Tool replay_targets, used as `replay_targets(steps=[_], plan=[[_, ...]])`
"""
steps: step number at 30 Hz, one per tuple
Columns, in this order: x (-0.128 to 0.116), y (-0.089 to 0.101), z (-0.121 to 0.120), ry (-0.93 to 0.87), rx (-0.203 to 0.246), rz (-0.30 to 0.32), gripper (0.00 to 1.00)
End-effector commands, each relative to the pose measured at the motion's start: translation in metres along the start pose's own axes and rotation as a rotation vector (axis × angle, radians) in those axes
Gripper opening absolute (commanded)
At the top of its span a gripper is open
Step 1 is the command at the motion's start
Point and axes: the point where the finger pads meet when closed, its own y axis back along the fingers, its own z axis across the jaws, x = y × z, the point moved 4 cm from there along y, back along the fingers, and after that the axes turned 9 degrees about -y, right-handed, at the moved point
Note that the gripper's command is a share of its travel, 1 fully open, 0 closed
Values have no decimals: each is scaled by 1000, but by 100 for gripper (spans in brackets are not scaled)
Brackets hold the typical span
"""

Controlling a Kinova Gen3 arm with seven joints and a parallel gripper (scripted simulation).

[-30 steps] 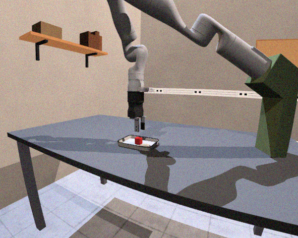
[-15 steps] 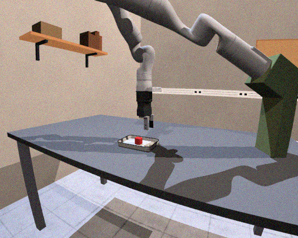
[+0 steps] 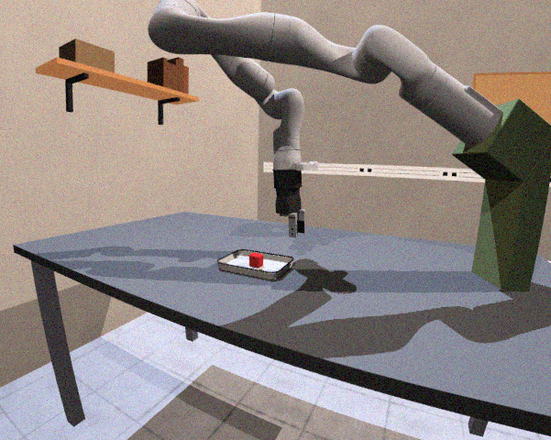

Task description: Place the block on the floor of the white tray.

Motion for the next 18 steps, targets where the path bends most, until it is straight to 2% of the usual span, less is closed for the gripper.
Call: replay_targets(steps=[1,9,18], plan=[[5,-4,-26,10,-73,-18,84],[11,-6,-52,6,-74,-20,84],[12,-6,-55,4,-75,-21,84]])
